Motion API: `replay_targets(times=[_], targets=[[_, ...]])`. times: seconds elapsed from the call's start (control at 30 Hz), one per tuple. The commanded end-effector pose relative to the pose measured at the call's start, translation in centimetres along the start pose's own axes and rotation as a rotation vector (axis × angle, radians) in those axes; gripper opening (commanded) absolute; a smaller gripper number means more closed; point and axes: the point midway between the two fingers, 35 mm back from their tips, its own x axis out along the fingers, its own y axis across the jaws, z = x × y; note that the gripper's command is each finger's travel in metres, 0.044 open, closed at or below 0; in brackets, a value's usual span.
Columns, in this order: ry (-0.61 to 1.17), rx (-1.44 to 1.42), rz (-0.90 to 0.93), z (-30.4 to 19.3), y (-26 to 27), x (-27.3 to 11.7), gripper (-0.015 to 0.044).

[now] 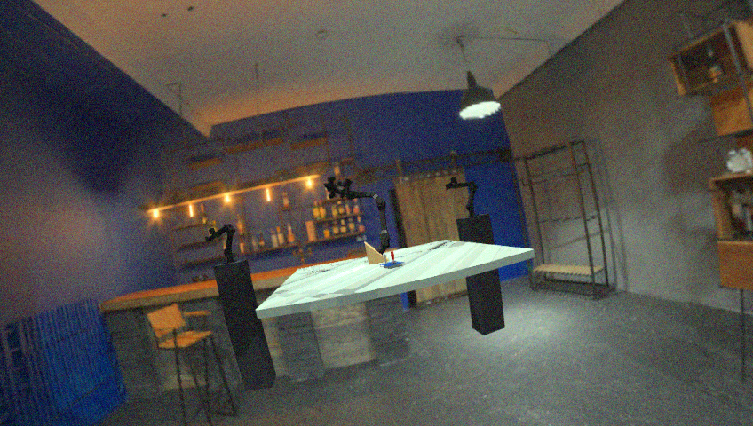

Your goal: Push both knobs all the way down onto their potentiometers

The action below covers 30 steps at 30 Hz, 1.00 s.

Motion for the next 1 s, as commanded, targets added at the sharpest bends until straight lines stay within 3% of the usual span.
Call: replay_targets(times=[0.0, 0.2, 0.97], targets=[[0.071, -0.085, 0.009, -2.3, 1.1, -0.7, 0.0000], [0.153, -0.056, 0.048, -4.8, 2.9, -1.8, 0.0000], [0.568, -0.668, 0.263, -19.2, 8.9, -9.4, 0.0000]])
